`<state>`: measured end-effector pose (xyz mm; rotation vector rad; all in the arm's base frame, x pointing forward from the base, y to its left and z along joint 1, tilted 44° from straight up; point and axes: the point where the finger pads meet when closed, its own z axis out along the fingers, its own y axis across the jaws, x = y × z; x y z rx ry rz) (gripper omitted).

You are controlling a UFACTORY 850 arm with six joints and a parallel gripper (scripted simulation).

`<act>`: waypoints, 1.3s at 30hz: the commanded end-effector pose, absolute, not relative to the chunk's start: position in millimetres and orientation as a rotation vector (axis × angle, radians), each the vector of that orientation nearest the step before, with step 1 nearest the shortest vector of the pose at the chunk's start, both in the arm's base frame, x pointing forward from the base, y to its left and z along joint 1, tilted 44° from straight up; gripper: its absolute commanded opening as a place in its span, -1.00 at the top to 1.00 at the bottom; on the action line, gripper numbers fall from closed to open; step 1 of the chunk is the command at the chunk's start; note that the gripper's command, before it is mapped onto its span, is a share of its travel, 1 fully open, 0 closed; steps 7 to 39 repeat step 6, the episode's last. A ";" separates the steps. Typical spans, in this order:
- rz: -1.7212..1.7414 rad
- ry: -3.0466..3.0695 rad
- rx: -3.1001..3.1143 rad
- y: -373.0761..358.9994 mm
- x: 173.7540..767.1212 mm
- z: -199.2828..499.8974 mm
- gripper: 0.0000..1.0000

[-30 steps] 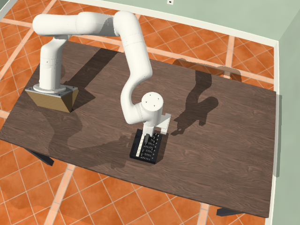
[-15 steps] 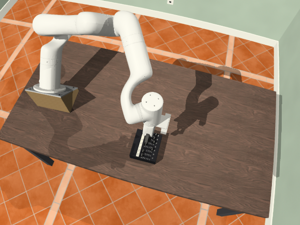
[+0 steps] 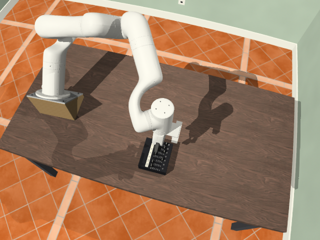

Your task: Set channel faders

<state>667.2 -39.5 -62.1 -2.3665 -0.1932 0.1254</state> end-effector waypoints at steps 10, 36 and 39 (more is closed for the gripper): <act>0.123 -0.193 -2.367 -40.3 668.0 -61.2 -1.00; 0.123 -0.193 -2.367 -40.3 668.0 -61.2 -1.00; 0.123 -0.193 -2.367 -40.3 668.0 -61.2 -1.00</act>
